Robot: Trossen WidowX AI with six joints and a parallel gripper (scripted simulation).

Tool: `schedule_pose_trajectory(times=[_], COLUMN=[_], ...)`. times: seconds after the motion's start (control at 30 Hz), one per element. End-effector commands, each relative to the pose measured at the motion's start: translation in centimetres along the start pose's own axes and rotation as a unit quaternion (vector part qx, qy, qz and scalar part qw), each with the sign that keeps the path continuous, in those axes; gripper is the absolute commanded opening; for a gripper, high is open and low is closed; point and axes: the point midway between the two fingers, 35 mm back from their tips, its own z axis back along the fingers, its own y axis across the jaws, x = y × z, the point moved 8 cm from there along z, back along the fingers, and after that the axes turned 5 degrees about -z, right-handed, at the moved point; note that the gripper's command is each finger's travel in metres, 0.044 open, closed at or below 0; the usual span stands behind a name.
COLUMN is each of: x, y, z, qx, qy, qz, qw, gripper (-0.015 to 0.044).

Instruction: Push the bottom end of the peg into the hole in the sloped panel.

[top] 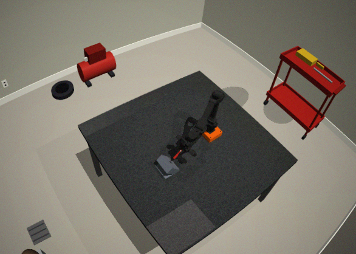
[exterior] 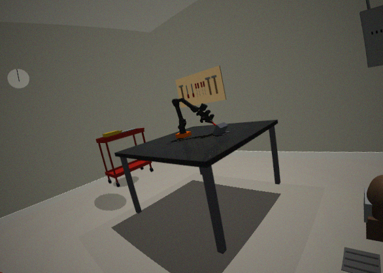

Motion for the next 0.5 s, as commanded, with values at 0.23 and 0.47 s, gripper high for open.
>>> schedule_pose_trajectory(times=[0.23, 0.47], x=[-0.36, -0.29], y=[0.08, 0.06], z=[-0.71, -1.27], qx=[0.005, 0.005], qy=[-0.001, -0.002], qz=[0.001, 0.001], qw=[1.0, 1.0], gripper=[0.0, 0.0])
